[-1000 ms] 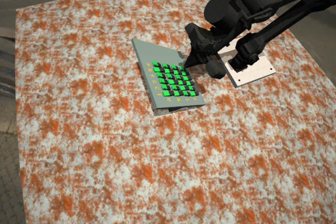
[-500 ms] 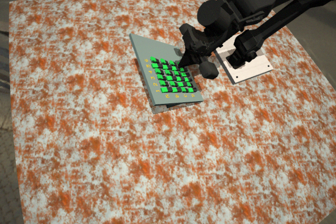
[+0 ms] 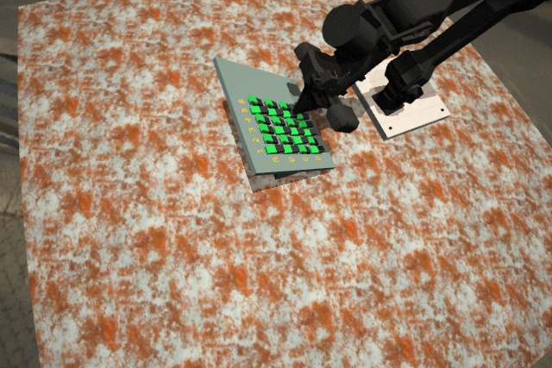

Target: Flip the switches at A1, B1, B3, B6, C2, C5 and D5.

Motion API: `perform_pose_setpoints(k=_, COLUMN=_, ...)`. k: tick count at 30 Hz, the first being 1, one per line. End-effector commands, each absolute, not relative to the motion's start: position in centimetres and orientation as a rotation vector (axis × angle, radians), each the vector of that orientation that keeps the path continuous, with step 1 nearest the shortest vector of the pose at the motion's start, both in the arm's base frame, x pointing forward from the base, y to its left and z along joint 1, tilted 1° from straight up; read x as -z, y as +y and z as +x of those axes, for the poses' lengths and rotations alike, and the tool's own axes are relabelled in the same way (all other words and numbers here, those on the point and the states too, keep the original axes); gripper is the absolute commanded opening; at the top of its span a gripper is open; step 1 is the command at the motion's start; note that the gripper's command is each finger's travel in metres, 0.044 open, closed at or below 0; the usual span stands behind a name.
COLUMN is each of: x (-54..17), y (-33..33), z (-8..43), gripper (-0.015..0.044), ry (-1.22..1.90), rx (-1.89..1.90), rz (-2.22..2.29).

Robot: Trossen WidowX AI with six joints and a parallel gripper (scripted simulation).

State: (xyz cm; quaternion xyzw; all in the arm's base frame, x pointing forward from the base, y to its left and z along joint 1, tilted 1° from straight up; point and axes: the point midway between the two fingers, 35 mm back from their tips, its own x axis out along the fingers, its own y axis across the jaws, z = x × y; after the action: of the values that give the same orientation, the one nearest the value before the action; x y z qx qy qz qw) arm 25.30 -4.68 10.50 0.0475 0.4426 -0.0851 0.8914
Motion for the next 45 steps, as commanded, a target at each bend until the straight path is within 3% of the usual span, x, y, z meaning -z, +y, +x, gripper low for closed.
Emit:
perform_pose_setpoints(k=1, x=-10.48, y=-4.63, z=25.34, gripper=0.0000, ry=0.918, rx=0.170, rz=0.096)
perform_pose_setpoints(k=45, x=-10.04, y=-4.68, z=25.65, gripper=0.0000, ry=0.918, rx=0.170, rz=0.096)
